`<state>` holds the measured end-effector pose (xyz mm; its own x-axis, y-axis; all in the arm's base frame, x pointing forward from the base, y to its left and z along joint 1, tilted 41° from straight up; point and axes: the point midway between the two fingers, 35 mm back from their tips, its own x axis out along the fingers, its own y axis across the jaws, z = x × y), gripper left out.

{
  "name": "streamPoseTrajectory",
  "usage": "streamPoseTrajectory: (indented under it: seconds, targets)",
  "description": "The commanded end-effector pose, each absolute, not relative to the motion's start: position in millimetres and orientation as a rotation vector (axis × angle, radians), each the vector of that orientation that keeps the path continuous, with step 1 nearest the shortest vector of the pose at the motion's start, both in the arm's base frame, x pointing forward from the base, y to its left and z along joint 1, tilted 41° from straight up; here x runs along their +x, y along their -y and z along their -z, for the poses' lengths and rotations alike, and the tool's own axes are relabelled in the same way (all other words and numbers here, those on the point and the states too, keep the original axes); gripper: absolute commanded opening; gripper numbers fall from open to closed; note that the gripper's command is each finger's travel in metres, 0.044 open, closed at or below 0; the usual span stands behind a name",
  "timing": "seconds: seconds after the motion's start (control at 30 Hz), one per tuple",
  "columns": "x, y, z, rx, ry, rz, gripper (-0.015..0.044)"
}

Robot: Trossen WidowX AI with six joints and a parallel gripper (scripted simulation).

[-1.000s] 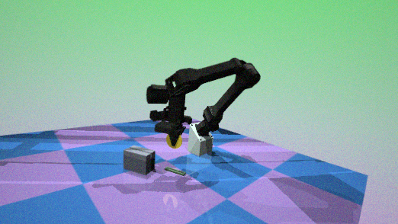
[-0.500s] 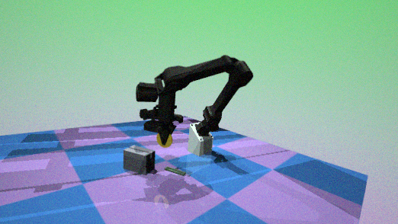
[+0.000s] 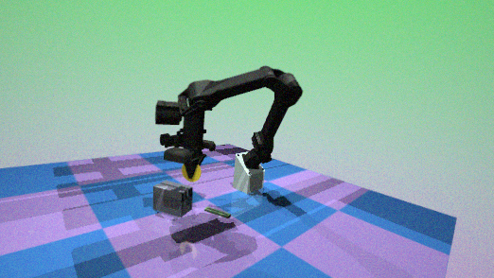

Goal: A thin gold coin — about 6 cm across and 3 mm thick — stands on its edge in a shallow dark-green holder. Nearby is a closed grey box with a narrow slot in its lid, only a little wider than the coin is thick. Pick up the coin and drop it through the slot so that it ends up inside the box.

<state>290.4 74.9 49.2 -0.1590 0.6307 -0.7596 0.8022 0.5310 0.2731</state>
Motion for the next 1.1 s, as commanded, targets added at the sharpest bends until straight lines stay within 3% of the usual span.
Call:
streamPoseTrajectory:
  seconds: [0.0,1.07]
  targets:
    - [297.1,-70.0,-42.5,1.175,-1.878,0.246,0.0]
    - [326.6,-53.6,-19.6,1.178,-1.872,0.241,0.0]
